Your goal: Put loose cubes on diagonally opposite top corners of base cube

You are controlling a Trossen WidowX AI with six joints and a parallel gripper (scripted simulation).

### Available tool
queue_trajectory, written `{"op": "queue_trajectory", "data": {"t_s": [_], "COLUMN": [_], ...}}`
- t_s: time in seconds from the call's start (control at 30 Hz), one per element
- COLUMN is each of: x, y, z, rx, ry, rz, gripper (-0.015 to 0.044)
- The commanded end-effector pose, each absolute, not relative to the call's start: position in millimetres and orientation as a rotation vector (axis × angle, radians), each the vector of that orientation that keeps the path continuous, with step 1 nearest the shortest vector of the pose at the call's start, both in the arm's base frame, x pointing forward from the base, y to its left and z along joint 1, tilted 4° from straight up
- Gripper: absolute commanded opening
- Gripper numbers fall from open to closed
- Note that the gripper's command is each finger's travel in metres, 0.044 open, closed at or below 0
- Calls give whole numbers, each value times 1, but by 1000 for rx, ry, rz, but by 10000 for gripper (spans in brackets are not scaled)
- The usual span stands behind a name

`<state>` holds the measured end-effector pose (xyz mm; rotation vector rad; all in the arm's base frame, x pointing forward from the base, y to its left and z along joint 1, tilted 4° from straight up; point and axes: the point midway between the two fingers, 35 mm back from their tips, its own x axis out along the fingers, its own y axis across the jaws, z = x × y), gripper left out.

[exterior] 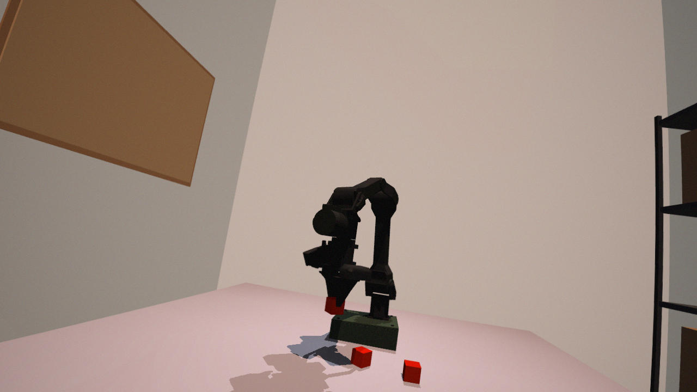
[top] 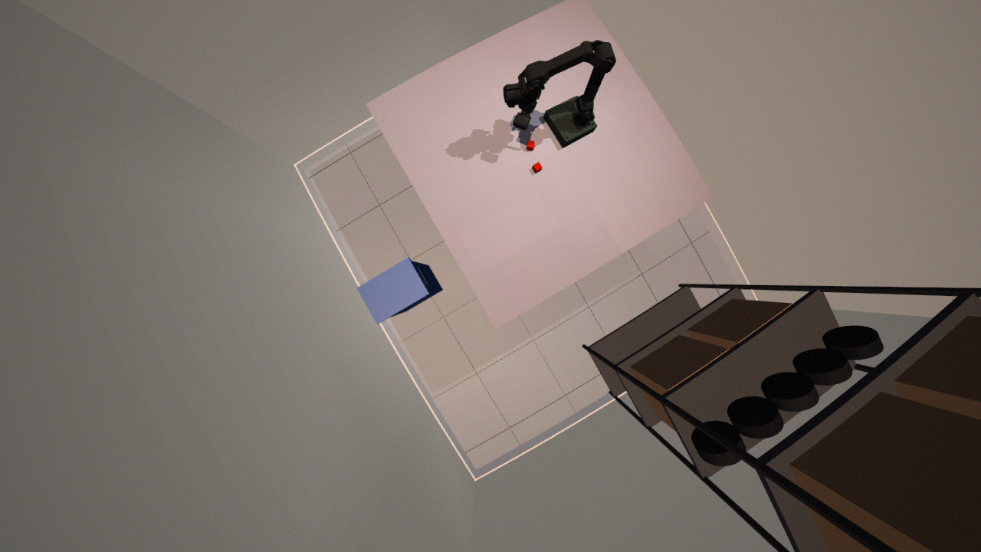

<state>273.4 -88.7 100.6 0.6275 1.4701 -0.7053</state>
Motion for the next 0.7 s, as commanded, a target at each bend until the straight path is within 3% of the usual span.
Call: {"op": "queue_trajectory", "data": {"t_s": [0.0, 0.67], "x": [279, 294], "y": [-77, -29], "z": [97, 84], "rx": [622, 579], "ry": [1477, 1501], "rz": [-685, -625], "gripper": [105, 105]}}
